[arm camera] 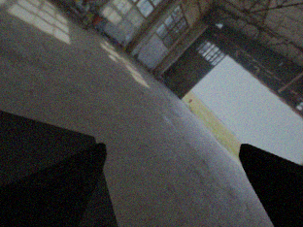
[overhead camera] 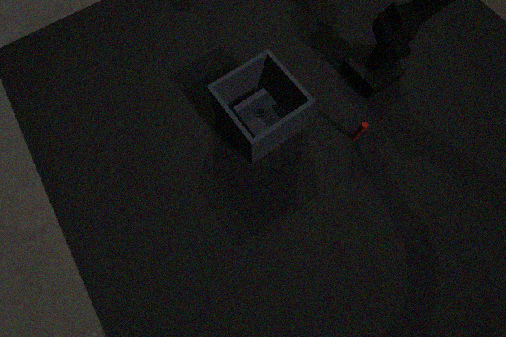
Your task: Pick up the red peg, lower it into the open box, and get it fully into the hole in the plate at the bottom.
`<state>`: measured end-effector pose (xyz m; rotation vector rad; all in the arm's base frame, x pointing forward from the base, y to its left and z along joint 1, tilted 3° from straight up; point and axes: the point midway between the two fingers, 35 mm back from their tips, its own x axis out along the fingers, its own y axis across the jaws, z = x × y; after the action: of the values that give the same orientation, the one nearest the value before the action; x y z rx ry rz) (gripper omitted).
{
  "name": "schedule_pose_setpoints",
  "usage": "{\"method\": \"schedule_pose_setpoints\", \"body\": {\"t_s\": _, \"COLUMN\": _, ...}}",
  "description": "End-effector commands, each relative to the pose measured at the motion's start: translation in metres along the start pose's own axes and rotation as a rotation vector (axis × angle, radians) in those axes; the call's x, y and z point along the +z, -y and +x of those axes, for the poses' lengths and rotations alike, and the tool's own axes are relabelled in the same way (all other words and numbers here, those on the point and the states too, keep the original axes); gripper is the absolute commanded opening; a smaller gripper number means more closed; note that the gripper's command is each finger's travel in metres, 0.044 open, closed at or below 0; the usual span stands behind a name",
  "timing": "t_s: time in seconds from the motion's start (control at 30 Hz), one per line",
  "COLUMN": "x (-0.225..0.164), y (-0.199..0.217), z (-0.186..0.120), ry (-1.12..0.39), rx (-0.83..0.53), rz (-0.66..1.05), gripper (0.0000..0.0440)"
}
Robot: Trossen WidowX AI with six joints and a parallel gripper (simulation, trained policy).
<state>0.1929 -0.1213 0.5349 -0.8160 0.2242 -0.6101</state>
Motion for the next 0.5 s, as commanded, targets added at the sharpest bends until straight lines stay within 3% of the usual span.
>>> {"method": "schedule_pose_setpoints", "body": {"t_s": 0.0, "x": -0.005, "y": -0.025, "z": 0.009, "ry": -0.017, "rx": 0.092, "rz": 0.069, "gripper": 0.0440}}
{"method": "schedule_pose_setpoints", "body": {"t_s": 0.47, "x": -0.013, "y": -0.117, "z": 0.013, "ry": -0.125, "rx": 0.426, "rz": 0.379, "gripper": 0.0440}}
